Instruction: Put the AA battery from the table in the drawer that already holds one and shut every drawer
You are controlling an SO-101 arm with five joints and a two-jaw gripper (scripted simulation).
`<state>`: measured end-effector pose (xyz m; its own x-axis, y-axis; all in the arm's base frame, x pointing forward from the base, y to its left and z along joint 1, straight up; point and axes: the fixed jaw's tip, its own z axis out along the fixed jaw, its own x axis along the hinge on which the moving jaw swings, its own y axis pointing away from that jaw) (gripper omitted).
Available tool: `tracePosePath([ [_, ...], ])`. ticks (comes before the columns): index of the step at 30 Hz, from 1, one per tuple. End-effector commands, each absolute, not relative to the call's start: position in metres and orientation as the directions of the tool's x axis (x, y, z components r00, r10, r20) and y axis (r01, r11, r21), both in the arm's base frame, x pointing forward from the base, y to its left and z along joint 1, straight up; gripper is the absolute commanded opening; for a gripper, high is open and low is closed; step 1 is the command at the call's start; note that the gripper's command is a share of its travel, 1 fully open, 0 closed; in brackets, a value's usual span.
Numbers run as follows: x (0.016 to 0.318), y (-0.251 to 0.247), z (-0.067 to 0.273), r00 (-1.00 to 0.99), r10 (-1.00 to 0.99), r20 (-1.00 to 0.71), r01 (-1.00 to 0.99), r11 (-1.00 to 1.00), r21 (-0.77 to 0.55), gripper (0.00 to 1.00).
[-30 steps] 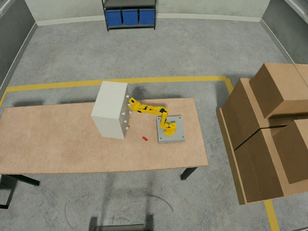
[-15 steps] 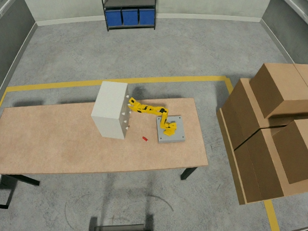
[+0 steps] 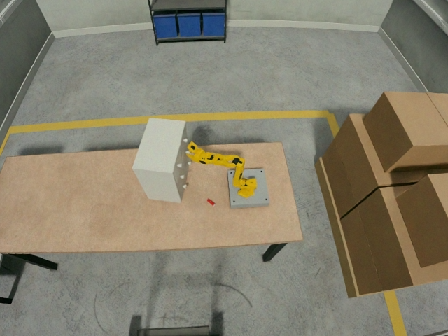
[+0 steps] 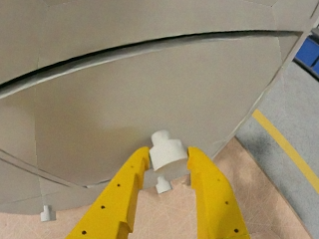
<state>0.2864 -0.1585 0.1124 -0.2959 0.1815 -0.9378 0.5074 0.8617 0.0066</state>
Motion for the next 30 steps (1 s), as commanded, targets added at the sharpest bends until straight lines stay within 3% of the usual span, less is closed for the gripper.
tracePosePath([
  [1,0.2864,-0.1583,0.1137,-0.292,0.181,-0.939,0.507,0.862,0.008,0.02],
  [30,0.2864,-0.1583,0.1137,-0.292,0.181,-0.939,0.507,0.862,0.008,0.21],
])
